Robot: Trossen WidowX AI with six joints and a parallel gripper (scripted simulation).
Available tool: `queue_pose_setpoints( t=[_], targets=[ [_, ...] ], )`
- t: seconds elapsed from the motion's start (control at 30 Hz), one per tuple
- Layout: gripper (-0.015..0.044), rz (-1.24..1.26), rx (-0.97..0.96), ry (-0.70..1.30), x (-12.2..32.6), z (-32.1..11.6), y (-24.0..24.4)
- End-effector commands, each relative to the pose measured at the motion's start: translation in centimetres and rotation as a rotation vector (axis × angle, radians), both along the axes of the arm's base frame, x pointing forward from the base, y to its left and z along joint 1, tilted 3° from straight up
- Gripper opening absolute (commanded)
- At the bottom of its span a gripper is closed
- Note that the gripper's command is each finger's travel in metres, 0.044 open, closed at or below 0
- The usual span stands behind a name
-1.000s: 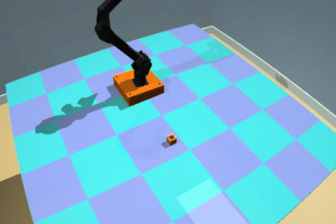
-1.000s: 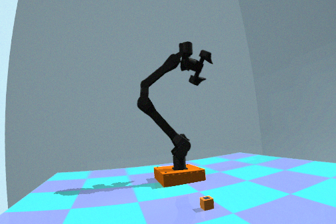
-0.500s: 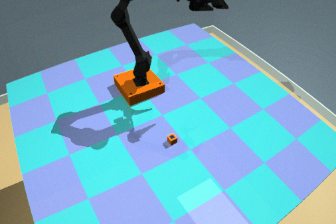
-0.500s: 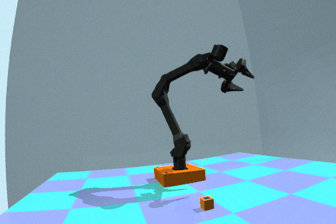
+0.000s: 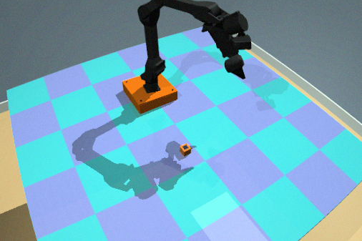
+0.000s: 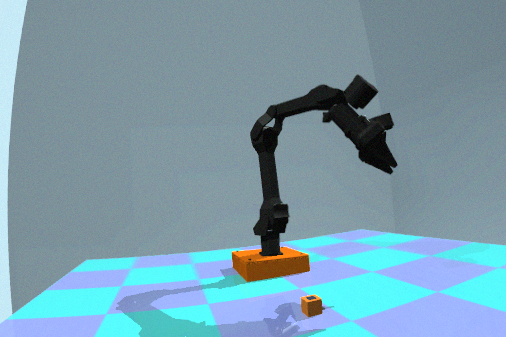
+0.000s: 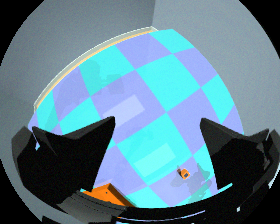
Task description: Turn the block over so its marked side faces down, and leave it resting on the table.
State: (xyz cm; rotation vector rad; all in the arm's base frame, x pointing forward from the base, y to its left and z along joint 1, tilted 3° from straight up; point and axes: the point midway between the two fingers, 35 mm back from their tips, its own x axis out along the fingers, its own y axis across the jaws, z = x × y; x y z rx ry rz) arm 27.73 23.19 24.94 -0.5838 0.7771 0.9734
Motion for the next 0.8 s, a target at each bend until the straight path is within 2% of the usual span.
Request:
queue_pose_setpoints(
  t=[0.0,0.23,0.47,0.77],
  targets=[
    [0.0440,-0.229,-0.088,0.143,3.6,-4.6,-4.6],
    [0.0440,-0.586,-0.193,0.365,7.0,-10.9,-13.4],
    [0.0440,-0.918,-0.274,0.593,7.0,-16.6,-22.3],
    [0.0440,-0.938,-0.278,0.609,7.4,-18.1,-22.3]
  ],
)
